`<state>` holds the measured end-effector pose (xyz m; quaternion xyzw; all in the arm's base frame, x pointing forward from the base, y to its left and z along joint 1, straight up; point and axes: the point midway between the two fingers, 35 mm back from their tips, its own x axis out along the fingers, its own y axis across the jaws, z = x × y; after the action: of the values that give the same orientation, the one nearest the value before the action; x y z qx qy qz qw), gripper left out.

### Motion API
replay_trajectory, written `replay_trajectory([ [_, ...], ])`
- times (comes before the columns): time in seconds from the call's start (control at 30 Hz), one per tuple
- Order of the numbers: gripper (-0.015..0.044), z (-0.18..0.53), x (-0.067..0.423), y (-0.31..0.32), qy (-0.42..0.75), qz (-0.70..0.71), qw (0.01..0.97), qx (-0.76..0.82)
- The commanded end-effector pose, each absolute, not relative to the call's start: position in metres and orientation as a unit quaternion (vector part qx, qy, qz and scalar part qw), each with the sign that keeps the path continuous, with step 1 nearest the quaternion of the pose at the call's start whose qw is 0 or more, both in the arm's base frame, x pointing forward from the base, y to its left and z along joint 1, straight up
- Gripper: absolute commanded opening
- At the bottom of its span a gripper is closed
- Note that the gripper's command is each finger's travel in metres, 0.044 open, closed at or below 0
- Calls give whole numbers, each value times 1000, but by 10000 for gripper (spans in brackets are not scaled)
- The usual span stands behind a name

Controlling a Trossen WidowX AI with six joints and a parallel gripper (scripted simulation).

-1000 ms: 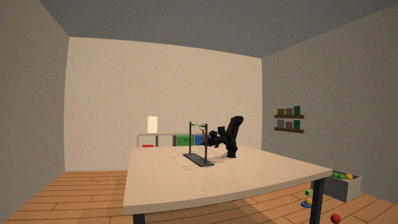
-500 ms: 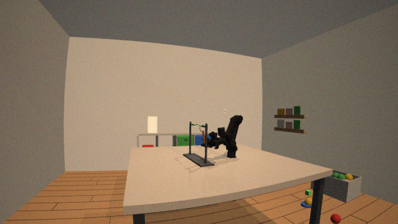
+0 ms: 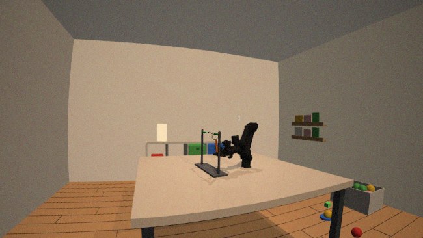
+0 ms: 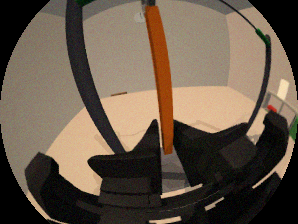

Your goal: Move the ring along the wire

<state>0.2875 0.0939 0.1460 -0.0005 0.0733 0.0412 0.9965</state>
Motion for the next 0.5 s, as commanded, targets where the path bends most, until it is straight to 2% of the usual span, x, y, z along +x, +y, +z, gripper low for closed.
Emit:
replay_trajectory([
  [0.0,139,146,287,94,73,41,996,-1],
  [0.03,160,146,287,94,73,41,996,0],
  [0.47,160,152,266,94,74,40,996,1],
])
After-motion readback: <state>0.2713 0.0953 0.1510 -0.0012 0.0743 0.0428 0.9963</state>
